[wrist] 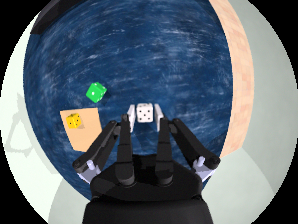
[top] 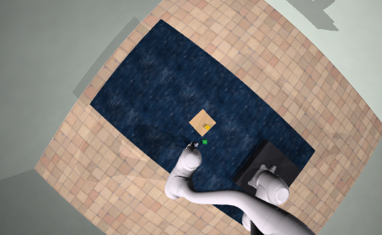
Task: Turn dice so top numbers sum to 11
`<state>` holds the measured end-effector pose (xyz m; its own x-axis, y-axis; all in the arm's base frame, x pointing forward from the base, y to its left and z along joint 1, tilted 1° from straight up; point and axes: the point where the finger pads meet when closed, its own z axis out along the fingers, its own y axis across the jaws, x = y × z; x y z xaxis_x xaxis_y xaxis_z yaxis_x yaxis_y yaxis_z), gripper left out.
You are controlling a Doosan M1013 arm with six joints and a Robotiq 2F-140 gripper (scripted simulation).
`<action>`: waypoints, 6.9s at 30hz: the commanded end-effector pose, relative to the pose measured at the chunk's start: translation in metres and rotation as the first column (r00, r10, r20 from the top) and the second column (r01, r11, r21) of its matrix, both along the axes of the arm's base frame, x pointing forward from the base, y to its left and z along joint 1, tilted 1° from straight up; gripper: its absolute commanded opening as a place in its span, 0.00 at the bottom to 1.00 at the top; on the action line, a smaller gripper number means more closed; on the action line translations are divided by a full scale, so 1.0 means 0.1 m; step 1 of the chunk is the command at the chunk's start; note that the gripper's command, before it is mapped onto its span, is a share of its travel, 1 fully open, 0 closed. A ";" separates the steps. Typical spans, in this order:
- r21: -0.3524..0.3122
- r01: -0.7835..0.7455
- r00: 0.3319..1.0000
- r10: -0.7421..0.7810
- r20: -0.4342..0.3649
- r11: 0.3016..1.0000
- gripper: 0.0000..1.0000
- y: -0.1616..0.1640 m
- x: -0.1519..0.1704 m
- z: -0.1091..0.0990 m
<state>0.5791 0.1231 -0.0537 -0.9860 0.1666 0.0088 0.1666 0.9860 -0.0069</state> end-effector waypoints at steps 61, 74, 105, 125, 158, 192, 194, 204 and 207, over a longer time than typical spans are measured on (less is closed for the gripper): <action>0.000 0.000 1.000 0.000 0.000 1.000 0.16 0.00 0.00 -0.01; 0.000 0.000 1.000 0.000 0.000 1.000 0.16 0.00 0.00 0.02; 0.000 0.000 1.000 0.000 0.000 1.000 0.16 -0.01 0.01 0.99; 0.001 -0.061 0.998 0.061 0.000 0.998 0.16 -1.88 0.30 1.04; 0.001 -0.061 0.998 0.061 0.000 0.998 0.16 -1.88 0.29 0.39; 0.001 -0.061 0.998 0.061 0.000 0.998 0.16 -1.88 0.29 0.08; 0.001 -0.061 0.998 0.061 0.000 0.998 0.16 -1.88 0.29 0.08; 0.001 -0.061 0.998 0.061 0.000 0.998 0.16 -1.88 0.29 0.08; 0.001 -0.061 0.998 0.061 0.000 0.998 0.16 -1.88 0.29 0.08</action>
<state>0.6082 -0.0651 -0.0457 -0.9943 0.1059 0.0093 0.1059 0.9944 -0.0063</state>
